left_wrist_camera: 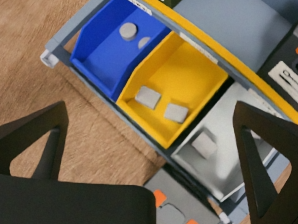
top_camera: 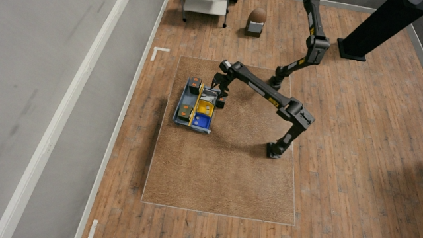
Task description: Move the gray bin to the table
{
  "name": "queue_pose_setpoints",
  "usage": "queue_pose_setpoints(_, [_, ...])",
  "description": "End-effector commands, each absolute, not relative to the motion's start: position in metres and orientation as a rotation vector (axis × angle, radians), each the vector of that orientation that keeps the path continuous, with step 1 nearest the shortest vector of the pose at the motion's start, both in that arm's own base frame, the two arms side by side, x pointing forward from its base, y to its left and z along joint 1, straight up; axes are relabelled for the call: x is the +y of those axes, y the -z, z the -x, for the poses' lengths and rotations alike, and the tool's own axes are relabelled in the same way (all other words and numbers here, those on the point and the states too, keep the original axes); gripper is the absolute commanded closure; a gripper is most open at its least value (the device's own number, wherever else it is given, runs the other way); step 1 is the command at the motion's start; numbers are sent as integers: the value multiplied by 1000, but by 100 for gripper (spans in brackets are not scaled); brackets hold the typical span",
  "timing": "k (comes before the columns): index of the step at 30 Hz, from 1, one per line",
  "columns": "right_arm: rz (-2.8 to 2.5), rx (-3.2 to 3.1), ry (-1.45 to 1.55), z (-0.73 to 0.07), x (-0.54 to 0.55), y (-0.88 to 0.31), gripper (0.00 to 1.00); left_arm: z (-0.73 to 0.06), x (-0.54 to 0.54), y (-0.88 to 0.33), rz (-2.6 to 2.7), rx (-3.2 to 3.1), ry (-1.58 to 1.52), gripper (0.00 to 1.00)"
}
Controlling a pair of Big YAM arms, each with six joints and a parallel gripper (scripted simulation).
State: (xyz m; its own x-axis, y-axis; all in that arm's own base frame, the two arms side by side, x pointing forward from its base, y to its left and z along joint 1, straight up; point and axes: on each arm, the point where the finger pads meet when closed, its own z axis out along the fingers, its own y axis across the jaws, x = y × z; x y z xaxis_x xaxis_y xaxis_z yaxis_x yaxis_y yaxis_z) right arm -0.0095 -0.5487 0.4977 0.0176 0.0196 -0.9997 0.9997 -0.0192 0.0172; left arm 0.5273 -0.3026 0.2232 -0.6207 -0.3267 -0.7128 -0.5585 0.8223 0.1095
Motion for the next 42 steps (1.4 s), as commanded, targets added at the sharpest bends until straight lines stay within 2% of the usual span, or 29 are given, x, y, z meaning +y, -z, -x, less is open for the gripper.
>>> queue_pose_setpoints(1, [-1227,1197,1227,14,-545,-501,0,-529,-298,-207,537,2353,-499,0])
queue_pose_setpoints(20, [-1227,1197,1227,14,-545,-501,0,-522,-303,-186,136,2573,-571,0])
queue_pose_setpoints(42, [-1227,1197,1227,14,-545,-501,0,-505,-315,-157,-656,2771,-558,0])
